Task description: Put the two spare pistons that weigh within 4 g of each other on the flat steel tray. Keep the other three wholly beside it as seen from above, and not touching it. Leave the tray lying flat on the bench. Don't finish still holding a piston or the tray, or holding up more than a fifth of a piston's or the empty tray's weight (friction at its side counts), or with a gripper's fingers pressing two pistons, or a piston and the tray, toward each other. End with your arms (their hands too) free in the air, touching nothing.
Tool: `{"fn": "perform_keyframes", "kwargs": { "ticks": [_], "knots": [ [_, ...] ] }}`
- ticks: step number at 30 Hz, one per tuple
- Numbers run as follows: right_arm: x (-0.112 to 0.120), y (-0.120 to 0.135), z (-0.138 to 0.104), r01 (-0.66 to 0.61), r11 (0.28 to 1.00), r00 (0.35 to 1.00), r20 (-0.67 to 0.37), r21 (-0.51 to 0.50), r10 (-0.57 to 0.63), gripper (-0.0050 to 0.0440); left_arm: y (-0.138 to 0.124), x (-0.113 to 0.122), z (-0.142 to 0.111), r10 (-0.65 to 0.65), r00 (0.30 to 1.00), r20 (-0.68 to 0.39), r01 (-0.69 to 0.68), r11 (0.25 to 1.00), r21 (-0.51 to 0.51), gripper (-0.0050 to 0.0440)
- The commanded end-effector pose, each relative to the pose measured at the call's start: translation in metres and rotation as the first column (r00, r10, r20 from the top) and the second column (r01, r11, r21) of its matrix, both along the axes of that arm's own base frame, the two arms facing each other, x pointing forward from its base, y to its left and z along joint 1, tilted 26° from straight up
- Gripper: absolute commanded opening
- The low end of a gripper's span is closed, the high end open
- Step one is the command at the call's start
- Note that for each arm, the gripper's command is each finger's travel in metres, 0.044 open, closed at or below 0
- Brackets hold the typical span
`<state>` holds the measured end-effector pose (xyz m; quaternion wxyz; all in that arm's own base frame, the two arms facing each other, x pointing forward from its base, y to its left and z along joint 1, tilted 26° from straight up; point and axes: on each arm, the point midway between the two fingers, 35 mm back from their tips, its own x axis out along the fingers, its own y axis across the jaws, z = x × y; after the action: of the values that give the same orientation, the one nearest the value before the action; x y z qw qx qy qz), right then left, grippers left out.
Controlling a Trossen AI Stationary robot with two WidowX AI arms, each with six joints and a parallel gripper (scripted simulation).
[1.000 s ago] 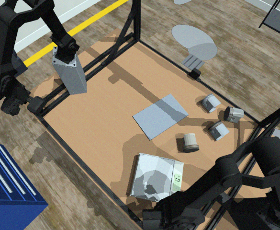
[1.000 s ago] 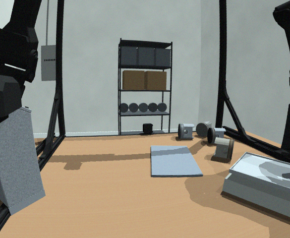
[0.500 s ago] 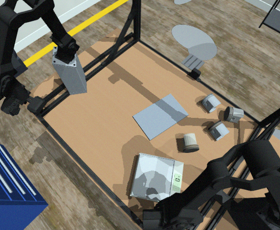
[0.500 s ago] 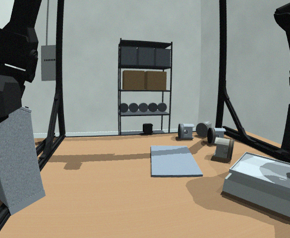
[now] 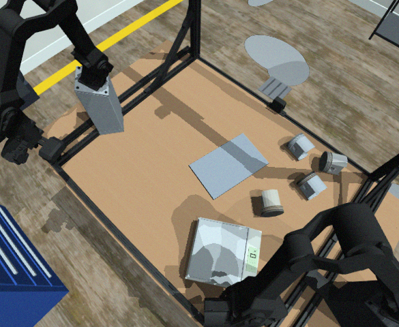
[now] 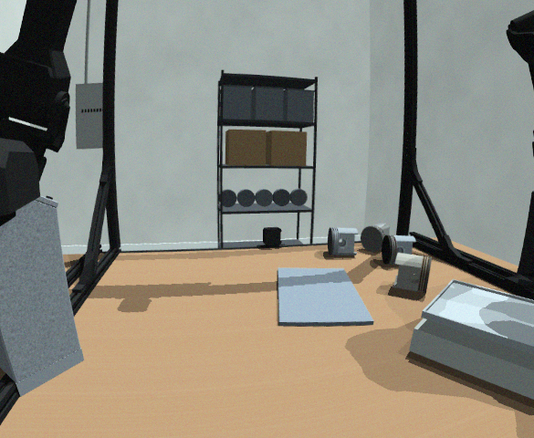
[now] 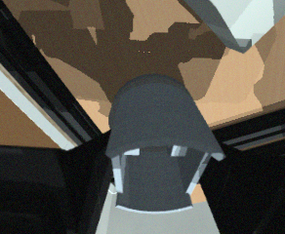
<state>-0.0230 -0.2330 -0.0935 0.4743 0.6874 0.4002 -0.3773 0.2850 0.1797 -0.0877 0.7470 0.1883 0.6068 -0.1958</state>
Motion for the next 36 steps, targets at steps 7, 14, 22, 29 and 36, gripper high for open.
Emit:
{"fn": "perform_keyframes", "kwargs": {
  "ticks": [7, 14, 22, 29, 36],
  "knots": [
    [0.0004, 0.0002, 0.0001, 0.000, 1.000, 1.000, 0.002, 0.001, 0.000, 0.0440, -0.0006, 0.0036, -0.0122, 0.004, 1.000, -0.004, -0.004, 1.000, 0.004, 0.0158],
    [0.0004, 0.0002, 0.0001, 0.000, 1.000, 1.000, 0.002, 0.001, 0.000, 0.0440, -0.0006, 0.0036, -0.0122, 0.004, 1.000, -0.004, -0.004, 1.000, 0.004, 0.0378],
    [0.0004, 0.0002, 0.0001, 0.000, 1.000, 1.000, 0.002, 0.001, 0.000, 0.0440, -0.0006, 0.0036, -0.0122, 0.004, 1.000, -0.004, -0.004, 1.000, 0.004, 0.0378],
    [0.0004, 0.0002, 0.0001, 0.000, 1.000, 1.000, 0.002, 0.001, 0.000, 0.0440, -0.0006, 0.0036, -0.0122, 0.004, 1.000, -0.004, -0.004, 1.000, 0.004, 0.0378],
    [0.0004, 0.0002, 0.0001, 0.000, 1.000, 1.000, 0.002, 0.001, 0.000, 0.0440, -0.0002, 0.0024, -0.0057, 0.004, 1.000, -0.004, -0.004, 1.000, 0.004, 0.0378]
  ]
}}
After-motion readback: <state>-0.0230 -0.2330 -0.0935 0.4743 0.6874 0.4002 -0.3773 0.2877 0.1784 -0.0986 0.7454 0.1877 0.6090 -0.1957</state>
